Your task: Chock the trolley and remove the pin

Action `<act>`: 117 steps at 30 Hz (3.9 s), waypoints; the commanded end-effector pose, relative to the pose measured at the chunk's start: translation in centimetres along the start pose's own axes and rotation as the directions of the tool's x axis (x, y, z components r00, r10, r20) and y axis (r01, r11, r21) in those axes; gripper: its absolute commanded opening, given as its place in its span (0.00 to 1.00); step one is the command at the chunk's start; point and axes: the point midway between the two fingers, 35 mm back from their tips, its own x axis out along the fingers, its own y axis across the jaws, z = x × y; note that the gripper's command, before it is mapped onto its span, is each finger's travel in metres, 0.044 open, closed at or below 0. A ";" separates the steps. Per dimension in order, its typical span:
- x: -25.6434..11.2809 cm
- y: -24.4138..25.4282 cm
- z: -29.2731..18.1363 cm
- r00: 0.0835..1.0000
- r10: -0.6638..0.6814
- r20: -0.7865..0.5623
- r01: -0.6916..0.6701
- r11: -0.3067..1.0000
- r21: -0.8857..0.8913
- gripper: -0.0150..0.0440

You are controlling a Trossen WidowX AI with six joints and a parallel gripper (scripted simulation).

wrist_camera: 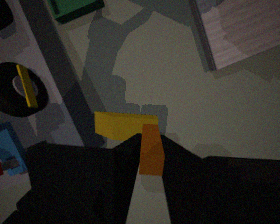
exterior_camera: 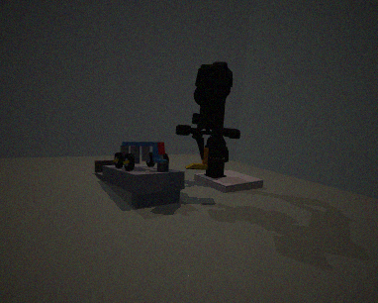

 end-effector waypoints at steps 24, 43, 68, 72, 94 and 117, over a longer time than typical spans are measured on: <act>-5.6 0.0 -0.4 1.000 -0.001 -0.007 0.001 0.997 -0.074 0.25; -5.6 0.0 -0.4 1.000 -0.003 -0.008 -0.004 0.756 -0.655 0.25; -5.6 0.0 -0.4 1.000 -0.004 -0.008 -0.008 0.054 -0.998 0.25; -5.6 0.0 -0.4 1.000 -0.004 -0.008 -0.008 -0.084 -0.996 0.25; -5.5 0.8 0.4 1.000 -0.003 -0.006 -0.007 -0.438 -0.899 0.25; -5.4 6.4 6.1 1.000 0.003 0.000 0.001 -0.444 -0.896 0.25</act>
